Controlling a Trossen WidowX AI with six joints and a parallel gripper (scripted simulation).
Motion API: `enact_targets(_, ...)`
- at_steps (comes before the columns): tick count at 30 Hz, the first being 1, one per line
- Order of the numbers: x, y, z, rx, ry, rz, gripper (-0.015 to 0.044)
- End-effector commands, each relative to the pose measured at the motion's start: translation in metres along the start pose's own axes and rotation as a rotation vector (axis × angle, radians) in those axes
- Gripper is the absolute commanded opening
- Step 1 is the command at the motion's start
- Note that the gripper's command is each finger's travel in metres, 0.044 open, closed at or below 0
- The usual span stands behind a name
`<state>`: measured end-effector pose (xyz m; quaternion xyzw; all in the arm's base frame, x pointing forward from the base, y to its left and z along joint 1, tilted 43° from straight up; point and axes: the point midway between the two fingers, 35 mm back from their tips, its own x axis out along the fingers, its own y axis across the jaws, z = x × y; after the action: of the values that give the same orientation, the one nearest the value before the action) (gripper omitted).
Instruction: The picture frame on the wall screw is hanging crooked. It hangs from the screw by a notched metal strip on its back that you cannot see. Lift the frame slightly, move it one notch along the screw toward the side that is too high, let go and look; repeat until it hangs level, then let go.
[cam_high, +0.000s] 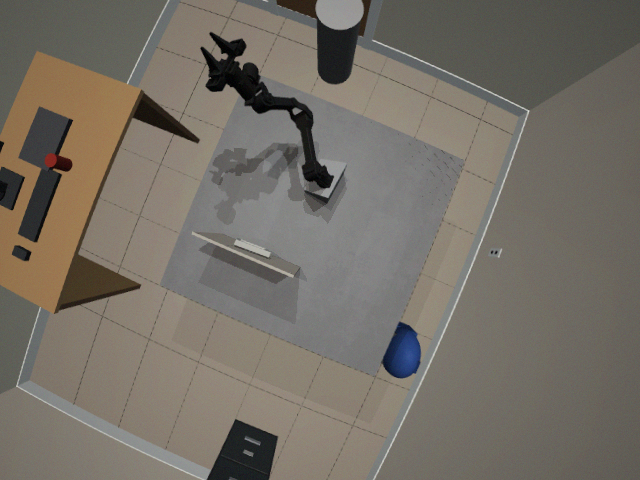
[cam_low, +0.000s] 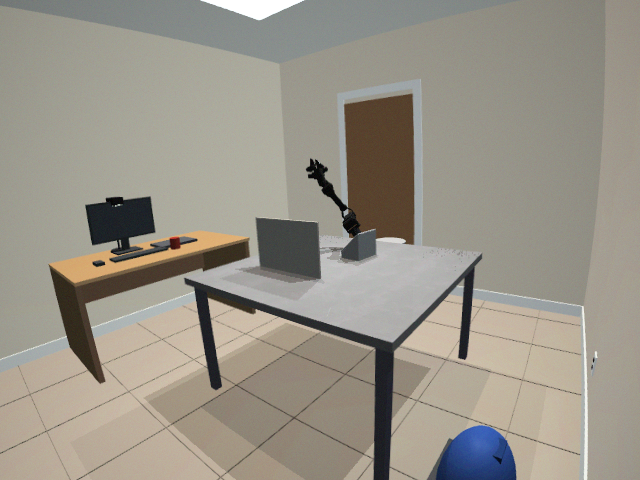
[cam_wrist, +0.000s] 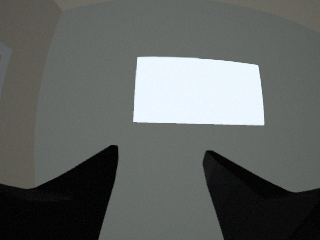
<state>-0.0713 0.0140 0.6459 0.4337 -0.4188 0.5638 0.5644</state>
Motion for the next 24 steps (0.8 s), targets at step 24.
enact_targets(24, -0.322, -0.282, -0.041, -0.718, 0.567, -1.263, 0.026)
